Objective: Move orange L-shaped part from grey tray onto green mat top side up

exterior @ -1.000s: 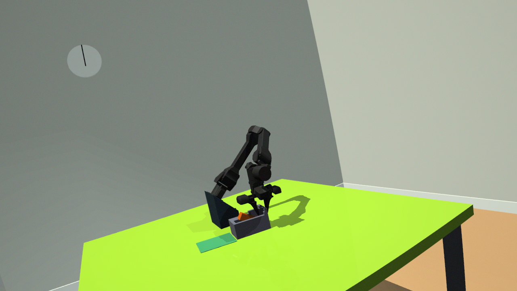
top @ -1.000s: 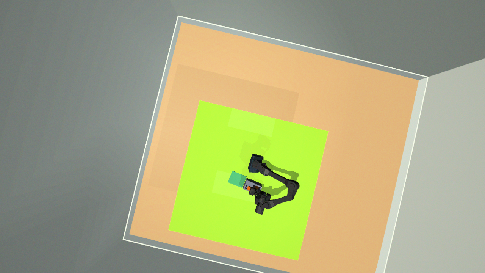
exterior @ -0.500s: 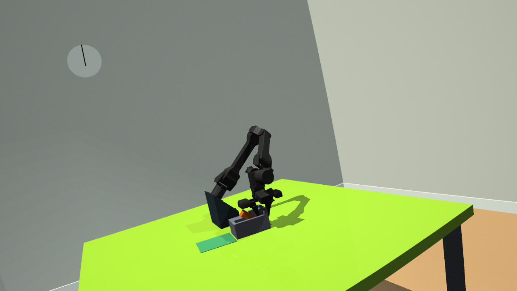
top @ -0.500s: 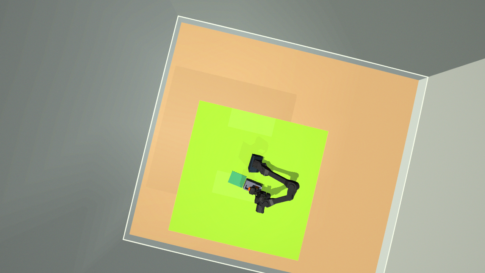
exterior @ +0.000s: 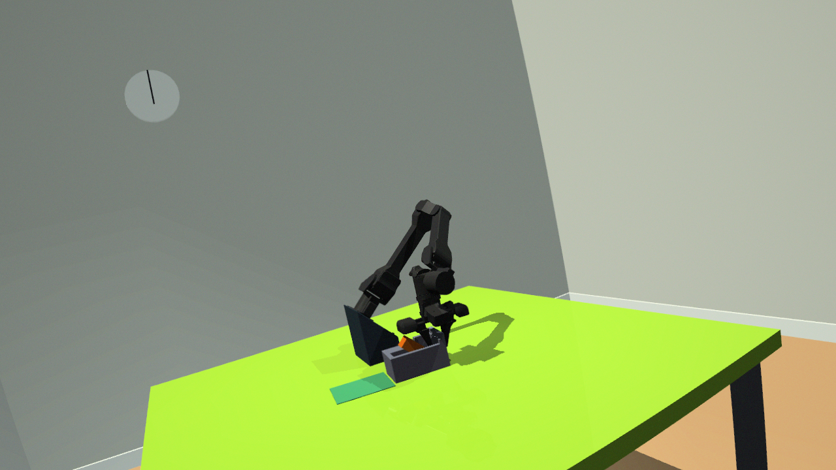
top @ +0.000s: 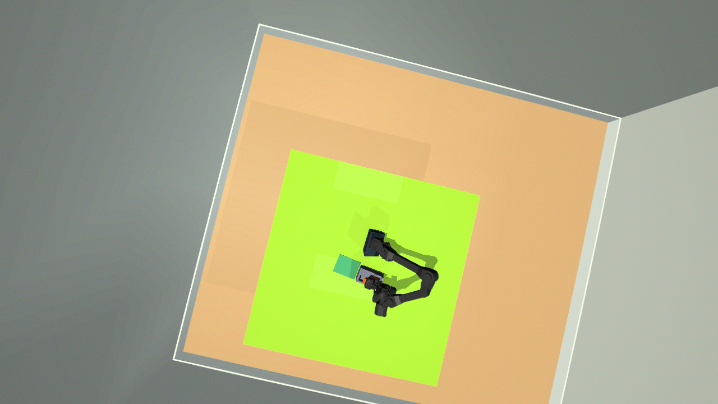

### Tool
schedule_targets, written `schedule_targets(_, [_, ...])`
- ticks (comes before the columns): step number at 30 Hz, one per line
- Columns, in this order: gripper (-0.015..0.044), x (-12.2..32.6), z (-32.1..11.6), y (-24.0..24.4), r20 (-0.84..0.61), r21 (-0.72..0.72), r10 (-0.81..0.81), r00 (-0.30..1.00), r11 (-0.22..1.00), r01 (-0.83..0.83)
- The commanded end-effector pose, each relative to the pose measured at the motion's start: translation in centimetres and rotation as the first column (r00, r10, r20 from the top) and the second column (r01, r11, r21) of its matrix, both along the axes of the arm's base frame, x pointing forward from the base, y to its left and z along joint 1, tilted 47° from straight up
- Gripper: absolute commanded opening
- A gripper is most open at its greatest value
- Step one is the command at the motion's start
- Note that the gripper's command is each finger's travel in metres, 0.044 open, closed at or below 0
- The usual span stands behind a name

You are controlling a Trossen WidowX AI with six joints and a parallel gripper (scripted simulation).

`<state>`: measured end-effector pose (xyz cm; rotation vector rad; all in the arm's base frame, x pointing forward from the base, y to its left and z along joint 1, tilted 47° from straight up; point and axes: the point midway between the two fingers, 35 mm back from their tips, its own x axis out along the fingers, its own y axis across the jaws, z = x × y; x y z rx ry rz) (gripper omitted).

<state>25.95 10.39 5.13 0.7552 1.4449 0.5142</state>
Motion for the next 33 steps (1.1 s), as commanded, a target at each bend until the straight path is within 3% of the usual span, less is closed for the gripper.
schedule_targets(1, [0.018, 0.0, 0.0, 0.0, -0.001, -0.001, 0.002, 1.0, 1.0, -0.002])
schedule_targets(11, [0.018, -0.2, 1.7, -0.2, -0.011, -0.002, 0.007, 1.0, 1.0, -0.007])
schedule_targets(21, [0.018, -1.0, 7.1, -7.6, -0.014, -0.006, 0.007, 1.0, 1.0, -0.007])
schedule_targets(33, [0.018, -0.8, 6.8, -7.6, -0.013, -0.005, -0.01, 1.0, 1.0, 0.01])
